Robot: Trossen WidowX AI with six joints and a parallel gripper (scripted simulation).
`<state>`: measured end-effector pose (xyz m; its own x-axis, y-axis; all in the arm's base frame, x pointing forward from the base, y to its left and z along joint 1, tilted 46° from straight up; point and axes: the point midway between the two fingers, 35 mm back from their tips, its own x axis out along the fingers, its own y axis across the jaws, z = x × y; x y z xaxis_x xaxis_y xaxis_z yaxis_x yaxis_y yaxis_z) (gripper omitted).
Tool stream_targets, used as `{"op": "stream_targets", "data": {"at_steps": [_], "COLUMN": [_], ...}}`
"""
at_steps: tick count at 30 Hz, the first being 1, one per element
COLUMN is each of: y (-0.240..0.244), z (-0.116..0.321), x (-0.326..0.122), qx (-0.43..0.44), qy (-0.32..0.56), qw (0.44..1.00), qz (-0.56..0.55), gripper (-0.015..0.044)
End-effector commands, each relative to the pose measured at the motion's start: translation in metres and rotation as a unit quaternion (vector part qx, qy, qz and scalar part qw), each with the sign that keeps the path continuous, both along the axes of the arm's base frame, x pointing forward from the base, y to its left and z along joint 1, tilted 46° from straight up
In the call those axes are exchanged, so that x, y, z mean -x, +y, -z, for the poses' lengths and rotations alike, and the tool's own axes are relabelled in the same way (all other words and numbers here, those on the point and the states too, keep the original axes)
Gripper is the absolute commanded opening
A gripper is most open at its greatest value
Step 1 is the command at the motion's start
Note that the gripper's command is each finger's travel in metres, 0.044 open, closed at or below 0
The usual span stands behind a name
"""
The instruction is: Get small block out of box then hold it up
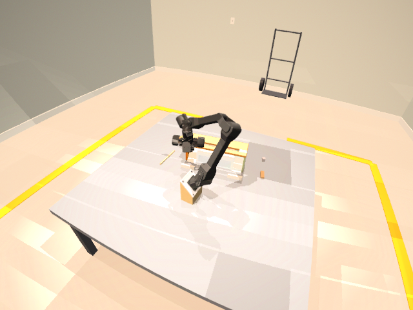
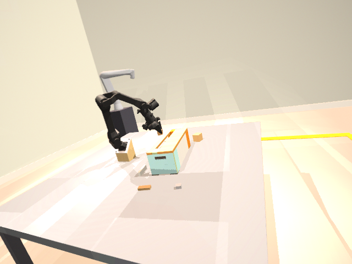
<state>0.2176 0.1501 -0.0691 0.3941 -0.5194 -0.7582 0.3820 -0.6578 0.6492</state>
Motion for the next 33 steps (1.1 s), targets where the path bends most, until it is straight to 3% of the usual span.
{"op": "stream_targets", "data": {"at_steps": [1,7,33], "y": [0.013,0.024,0.024], "z": [-0.019,-0.041,-0.041], "x": [-0.001,-0.001,-0.001], "qx": [-0.006,-0.01,-0.01], "qy": [0.024,0.049,0.049], "qw": [0.999,0.995,0.995], "qz": [-0.038,-0.081,-0.081], "gripper": [0.0,0.0,0.0]}}
